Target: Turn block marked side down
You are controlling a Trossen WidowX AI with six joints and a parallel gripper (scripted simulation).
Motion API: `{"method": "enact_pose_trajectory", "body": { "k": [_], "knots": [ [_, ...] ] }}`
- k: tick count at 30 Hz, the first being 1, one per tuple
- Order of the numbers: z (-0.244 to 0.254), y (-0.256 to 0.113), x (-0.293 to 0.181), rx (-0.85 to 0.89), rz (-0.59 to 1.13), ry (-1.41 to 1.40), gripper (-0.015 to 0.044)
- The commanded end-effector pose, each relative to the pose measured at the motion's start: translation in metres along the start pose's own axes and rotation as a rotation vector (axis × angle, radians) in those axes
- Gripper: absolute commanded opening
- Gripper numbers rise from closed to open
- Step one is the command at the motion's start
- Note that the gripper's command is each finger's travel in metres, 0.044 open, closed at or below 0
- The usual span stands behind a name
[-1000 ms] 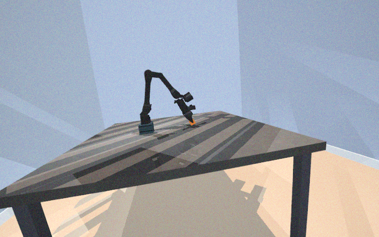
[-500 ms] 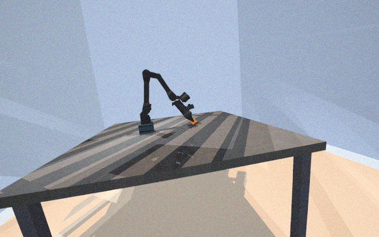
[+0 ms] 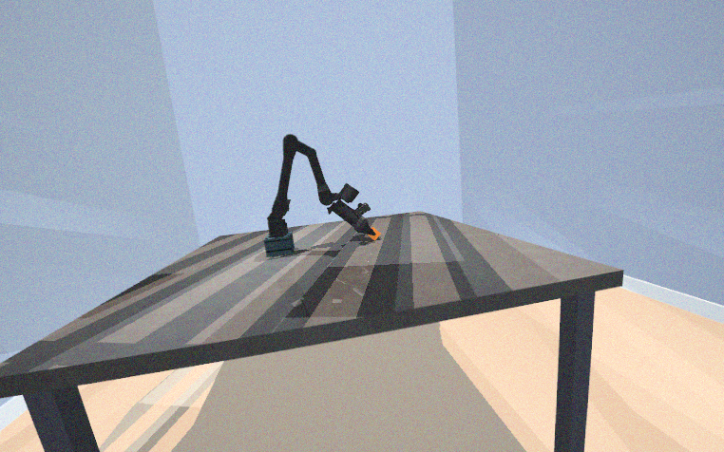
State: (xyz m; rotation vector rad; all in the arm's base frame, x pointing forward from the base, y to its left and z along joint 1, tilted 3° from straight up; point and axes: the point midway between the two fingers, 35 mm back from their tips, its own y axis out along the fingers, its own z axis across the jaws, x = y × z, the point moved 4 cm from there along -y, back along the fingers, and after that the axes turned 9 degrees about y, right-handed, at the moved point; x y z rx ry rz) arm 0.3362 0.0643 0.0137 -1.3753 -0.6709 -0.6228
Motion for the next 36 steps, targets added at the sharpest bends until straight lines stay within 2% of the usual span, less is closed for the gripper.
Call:
{"method": "enact_pose_trajectory", "body": {
  "k": [1,23,36],
  "knots": [
    [-0.001,0.006,-0.012,0.008,-0.021,-0.004,0.0],
    [-0.006,-0.009,-0.033,0.05,-0.306,-0.006,0.0],
    [-0.006,-0.012,-0.032,0.055,-0.334,-0.007,0.0]
  ]
}}
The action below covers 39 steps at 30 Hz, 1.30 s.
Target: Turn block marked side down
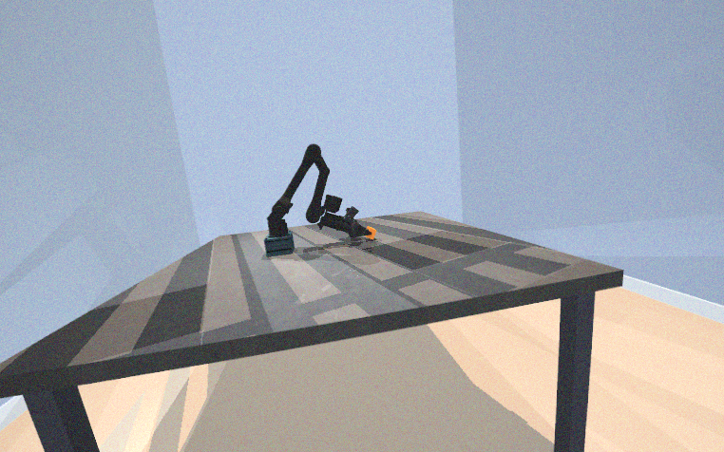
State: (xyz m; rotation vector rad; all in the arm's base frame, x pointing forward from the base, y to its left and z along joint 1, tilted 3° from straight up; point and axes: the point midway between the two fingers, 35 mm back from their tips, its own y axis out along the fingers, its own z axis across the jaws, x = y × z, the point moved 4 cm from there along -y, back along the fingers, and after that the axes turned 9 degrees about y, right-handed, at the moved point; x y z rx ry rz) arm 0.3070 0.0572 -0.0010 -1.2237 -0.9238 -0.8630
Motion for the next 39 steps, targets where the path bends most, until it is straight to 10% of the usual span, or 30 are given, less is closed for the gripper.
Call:
{"method": "enact_pose_trajectory", "body": {
  "k": [1,6,23,39],
  "knots": [
    [0.0002,-0.0001,-0.0012,0.003,0.001,-0.004,0.0],
    [0.0002,-0.0001,-0.0012,0.003,0.001,-0.004,0.0],
    [0.0002,-0.0001,-0.0012,0.003,0.001,-0.004,0.044],
    [0.0002,-0.0001,-0.0012,0.003,0.001,-0.004,0.044]
  ]
}}
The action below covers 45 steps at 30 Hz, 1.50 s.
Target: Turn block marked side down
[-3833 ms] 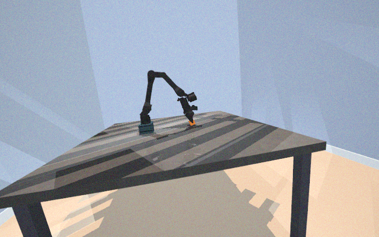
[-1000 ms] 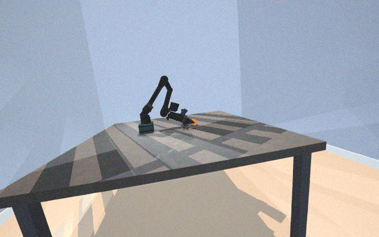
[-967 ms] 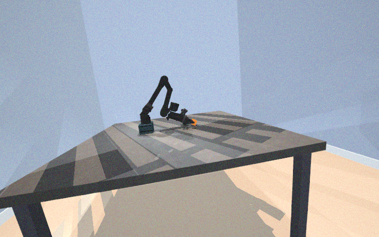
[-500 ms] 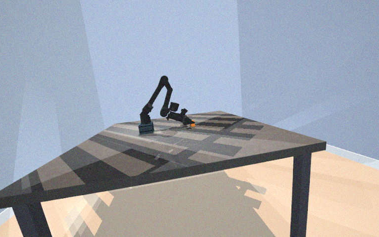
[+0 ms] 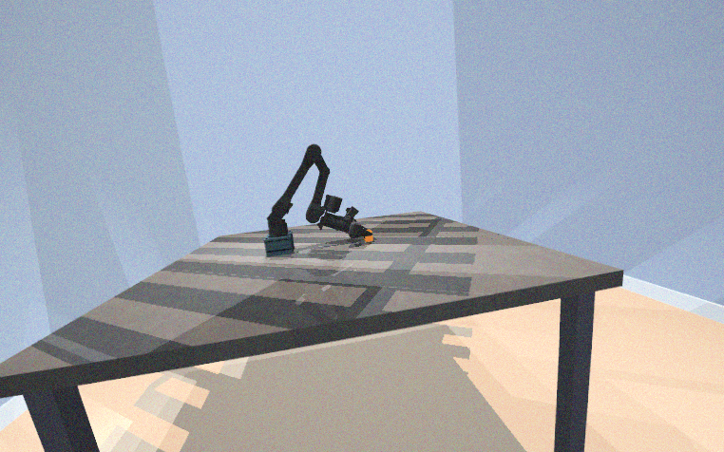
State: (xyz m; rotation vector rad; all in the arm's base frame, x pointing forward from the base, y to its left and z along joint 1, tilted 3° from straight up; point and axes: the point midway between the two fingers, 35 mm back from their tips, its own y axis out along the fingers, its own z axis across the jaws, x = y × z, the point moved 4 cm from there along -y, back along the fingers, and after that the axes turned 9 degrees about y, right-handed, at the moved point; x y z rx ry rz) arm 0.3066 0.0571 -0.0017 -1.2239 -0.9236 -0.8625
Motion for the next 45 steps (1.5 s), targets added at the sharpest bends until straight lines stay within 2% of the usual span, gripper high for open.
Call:
{"method": "enact_pose_trajectory", "body": {
  "k": [1,18,26,35,45],
  "knots": [
    [0.0,0.0,0.0,0.003,0.001,-0.004,0.044],
    [0.0,0.001,0.0,0.002,0.006,-0.003,0.044],
    [0.006,0.011,0.026,-0.032,0.24,0.0,0.044],
    [0.011,-0.037,0.07,-0.078,0.506,-0.004,0.044],
    [0.012,-0.039,0.072,-0.08,0.514,-0.004,0.044]
  ]
}}
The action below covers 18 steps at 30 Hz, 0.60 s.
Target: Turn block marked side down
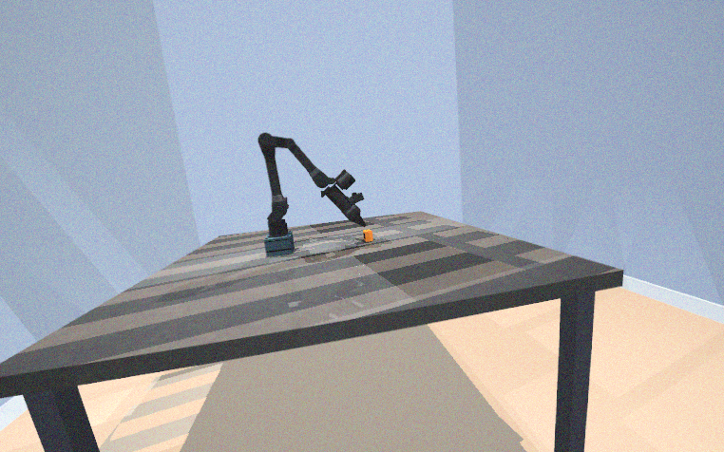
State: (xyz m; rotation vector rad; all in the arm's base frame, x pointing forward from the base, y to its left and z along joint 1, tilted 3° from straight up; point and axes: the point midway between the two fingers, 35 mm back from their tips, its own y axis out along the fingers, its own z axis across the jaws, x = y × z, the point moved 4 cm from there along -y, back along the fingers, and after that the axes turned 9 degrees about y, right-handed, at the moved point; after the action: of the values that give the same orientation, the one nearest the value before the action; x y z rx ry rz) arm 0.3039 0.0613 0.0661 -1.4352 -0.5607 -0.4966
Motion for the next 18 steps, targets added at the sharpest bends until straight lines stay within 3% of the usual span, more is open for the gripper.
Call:
{"method": "enact_pose_trajectory", "body": {
  "k": [1,5,18],
  "knots": [
    [-0.001,-0.015,0.004,-0.009,0.021,0.006,0.044],
    [0.001,-0.012,0.012,-0.016,0.072,0.006,0.044],
    [0.009,-0.004,0.067,-0.084,0.515,0.007,0.044]
  ]
}}
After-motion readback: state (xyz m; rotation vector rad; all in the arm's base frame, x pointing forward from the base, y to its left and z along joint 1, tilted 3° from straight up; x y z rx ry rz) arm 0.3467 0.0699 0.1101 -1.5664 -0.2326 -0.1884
